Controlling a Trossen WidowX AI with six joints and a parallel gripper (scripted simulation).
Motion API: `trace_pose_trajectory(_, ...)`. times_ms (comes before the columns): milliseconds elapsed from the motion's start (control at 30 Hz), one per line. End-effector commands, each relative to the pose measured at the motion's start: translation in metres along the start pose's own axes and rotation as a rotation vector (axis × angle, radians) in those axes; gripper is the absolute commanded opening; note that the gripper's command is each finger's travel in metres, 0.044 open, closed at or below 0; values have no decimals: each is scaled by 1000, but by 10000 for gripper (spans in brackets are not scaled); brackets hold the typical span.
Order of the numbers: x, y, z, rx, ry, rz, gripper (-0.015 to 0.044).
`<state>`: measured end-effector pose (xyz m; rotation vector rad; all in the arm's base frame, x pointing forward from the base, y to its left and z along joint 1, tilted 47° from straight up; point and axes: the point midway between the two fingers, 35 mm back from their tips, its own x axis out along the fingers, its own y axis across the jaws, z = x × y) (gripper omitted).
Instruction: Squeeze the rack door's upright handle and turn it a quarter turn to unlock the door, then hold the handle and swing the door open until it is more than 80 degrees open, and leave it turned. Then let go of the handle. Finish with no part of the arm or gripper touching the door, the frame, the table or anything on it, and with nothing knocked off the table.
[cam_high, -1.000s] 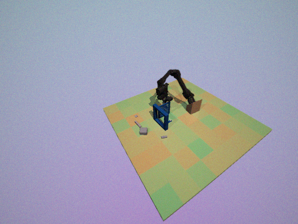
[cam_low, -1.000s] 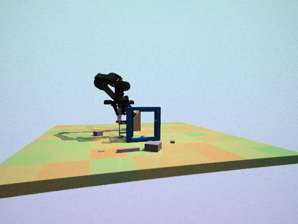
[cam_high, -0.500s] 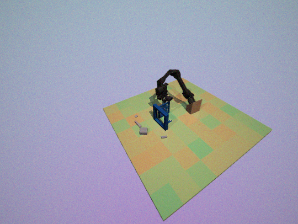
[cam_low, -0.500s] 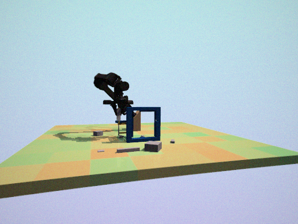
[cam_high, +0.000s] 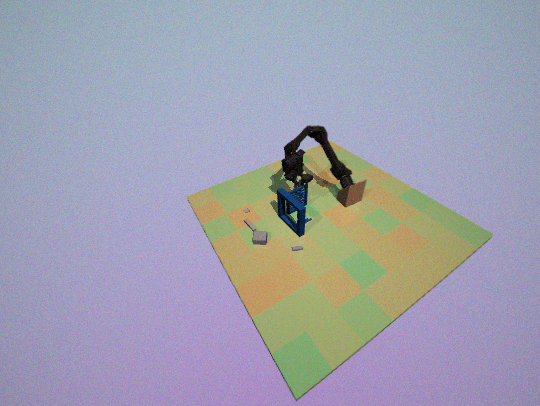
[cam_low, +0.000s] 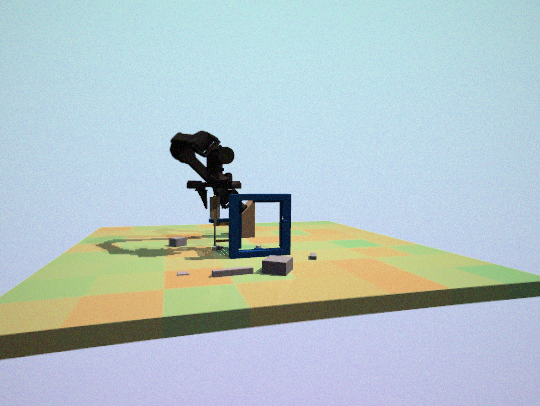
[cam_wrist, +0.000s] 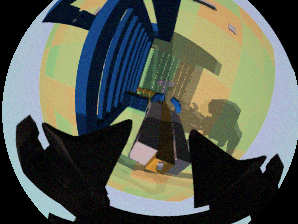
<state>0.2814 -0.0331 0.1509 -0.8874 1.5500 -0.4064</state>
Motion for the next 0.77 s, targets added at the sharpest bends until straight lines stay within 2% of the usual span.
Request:
trace_pose_trajectory(0,-9,0,1,3,-19,2,292)
trace_pose_trajectory(733,-53,0,-1,1,-92,8,292)
